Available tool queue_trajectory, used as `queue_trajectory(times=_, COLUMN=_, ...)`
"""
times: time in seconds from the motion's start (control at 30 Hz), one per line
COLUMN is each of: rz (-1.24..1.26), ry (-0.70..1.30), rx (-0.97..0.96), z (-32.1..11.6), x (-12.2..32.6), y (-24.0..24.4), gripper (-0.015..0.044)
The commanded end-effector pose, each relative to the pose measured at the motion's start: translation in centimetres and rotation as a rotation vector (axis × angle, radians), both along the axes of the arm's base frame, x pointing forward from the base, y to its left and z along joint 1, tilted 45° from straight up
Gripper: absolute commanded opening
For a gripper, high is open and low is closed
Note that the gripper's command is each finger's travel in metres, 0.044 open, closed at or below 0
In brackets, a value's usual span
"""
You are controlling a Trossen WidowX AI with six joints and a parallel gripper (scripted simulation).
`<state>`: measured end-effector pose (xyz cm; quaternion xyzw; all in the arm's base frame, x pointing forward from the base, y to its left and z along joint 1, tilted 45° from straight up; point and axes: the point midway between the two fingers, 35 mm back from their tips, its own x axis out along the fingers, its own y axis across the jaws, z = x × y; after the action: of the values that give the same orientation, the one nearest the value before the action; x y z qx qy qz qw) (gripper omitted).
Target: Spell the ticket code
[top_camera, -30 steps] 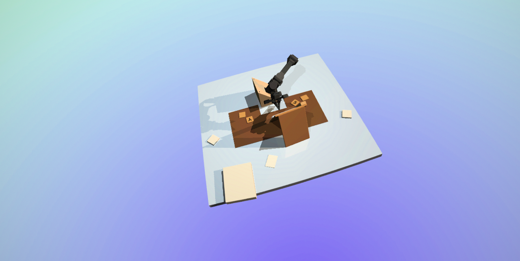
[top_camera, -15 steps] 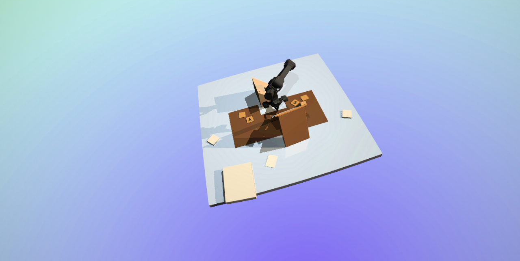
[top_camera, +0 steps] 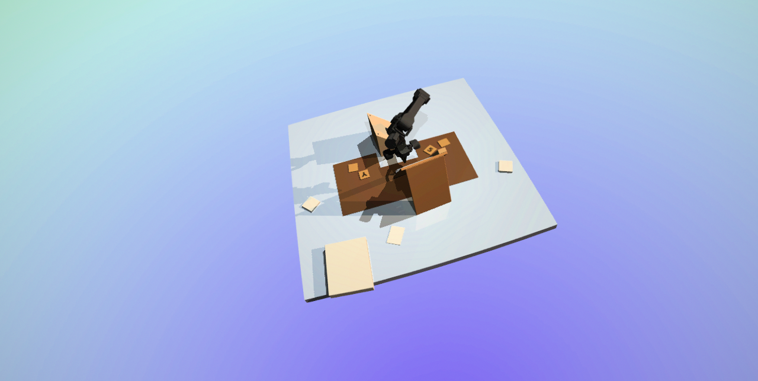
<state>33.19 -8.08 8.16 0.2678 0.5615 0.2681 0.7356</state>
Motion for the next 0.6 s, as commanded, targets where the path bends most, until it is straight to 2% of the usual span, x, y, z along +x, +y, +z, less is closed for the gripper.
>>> queue_trajectory(times=0.0, rz=-0.002, ry=-0.001, rx=-0.005, z=-0.11, x=0.26, y=-0.03, gripper=0.0000)
queue_trajectory(times=0.57, rz=-0.002, ry=-0.001, rx=-0.004, z=-0.36, x=1.00, y=0.33, gripper=0.0000)
